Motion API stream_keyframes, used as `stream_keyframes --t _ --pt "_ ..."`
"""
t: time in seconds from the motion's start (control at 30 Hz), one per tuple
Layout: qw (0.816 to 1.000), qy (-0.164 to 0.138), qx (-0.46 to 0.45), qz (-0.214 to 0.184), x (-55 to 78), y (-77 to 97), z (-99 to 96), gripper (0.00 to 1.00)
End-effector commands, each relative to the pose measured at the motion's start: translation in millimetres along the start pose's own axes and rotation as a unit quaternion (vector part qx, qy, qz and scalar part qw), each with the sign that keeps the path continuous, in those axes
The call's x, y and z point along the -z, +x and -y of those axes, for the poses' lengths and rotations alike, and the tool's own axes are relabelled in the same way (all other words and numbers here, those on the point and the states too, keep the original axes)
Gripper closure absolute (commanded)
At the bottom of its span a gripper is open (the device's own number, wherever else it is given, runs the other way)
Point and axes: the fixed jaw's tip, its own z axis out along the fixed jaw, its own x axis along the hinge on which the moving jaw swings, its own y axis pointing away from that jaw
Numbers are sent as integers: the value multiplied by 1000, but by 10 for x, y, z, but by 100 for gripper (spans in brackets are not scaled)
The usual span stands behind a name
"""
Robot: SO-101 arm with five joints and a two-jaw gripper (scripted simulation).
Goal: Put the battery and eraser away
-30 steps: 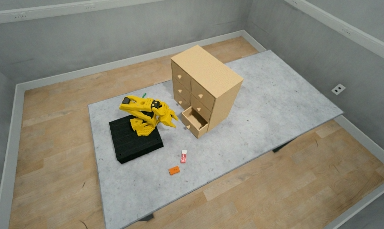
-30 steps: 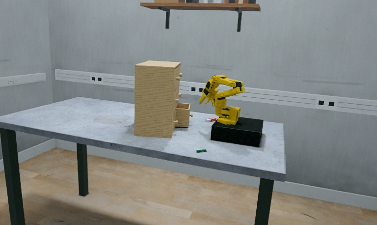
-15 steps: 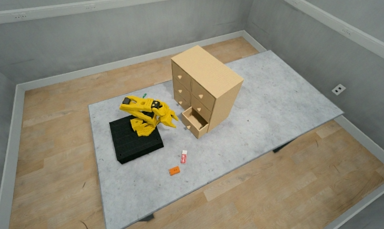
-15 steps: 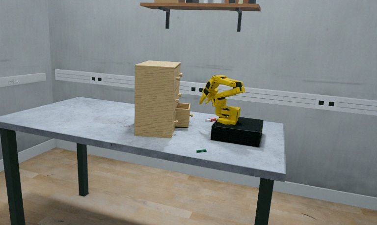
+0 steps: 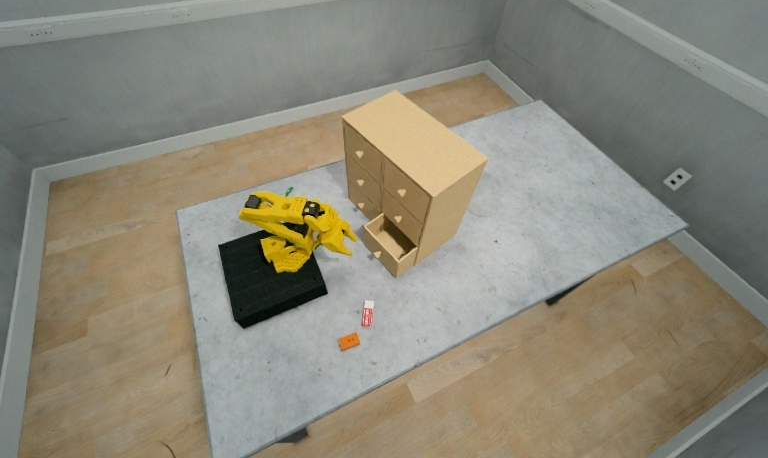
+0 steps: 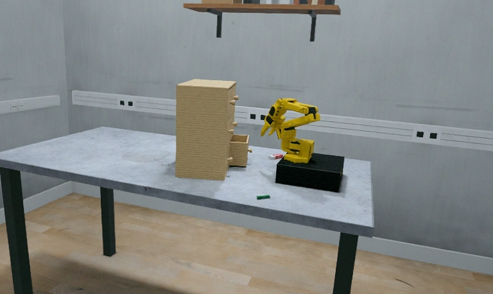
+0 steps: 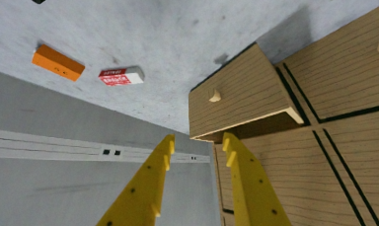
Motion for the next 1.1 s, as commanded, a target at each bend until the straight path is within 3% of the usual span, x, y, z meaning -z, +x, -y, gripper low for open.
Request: stream_keyframes --t 0.0,0.53,1.07 --pt "1000 2 -13 -7 23 20 11 79" --pt "982 1 -188 -7 23 -6 -2 79" --pt "929 -1 -369 -8 23 -30 -6 79"
